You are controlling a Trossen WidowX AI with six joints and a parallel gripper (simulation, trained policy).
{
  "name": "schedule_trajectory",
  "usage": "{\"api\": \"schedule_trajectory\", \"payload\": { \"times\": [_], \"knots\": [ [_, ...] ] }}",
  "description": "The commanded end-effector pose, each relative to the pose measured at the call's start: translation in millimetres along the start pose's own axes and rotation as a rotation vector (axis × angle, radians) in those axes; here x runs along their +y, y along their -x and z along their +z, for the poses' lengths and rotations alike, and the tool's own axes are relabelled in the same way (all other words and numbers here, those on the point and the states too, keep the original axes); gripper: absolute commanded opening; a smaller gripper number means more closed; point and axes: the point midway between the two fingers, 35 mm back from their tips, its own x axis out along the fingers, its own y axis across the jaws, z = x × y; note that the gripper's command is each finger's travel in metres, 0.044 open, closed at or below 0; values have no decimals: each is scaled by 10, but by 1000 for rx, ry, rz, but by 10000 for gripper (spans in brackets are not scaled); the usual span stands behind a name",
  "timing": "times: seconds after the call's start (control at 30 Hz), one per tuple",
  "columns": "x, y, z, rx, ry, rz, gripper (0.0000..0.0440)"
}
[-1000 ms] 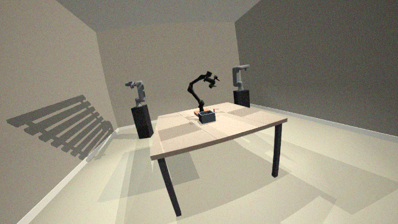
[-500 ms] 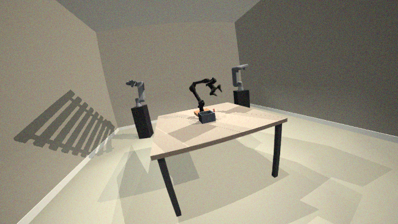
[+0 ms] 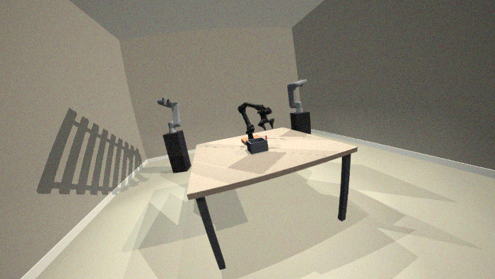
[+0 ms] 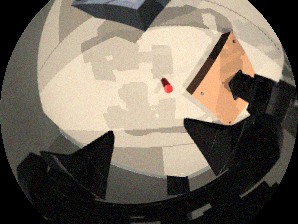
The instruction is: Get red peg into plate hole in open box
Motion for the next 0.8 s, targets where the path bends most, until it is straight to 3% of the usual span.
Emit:
{"api": "schedule_trajectory", "payload": {
  "times": [0.0,0.63,0.77],
  "knots": [
    [-129,-194,150,-42,-54,-64,440],
    [-415,-954,397,-94,-190,-71,439],
    [-459,-1050,413,-93,-228,-67,396]
  ]
}}
